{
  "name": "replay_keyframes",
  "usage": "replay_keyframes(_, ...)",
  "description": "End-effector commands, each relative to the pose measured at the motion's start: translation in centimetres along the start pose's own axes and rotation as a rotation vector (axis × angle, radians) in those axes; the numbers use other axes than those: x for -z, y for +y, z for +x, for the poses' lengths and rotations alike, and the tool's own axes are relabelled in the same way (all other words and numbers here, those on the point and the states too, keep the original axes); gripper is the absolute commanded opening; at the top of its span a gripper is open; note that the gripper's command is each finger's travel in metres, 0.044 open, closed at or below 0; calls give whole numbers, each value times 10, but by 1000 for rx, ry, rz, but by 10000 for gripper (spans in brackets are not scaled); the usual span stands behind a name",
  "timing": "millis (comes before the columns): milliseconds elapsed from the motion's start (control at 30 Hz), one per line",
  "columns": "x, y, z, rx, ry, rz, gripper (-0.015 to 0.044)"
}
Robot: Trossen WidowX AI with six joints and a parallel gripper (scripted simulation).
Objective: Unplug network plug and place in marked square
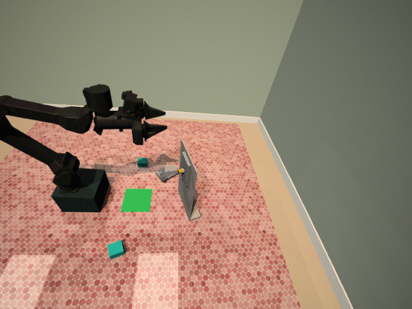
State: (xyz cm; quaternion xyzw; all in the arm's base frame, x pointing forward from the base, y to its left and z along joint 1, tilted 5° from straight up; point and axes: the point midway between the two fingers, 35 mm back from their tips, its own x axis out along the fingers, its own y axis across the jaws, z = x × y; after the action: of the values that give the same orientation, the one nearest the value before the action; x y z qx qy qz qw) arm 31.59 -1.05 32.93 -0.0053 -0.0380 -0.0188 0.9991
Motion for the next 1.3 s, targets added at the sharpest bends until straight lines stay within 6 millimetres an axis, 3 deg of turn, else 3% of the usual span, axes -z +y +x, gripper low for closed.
replay_keyframes(0,1,0,0,0,0,-6,374)
replay_keyframes(300,40,-23,10,12,1,-299,156)
replay_keyframes(767,103,-62,0,29,16,-796,156)
replay_keyframes(1267,157,-88,-41,37,46,-1326,156)
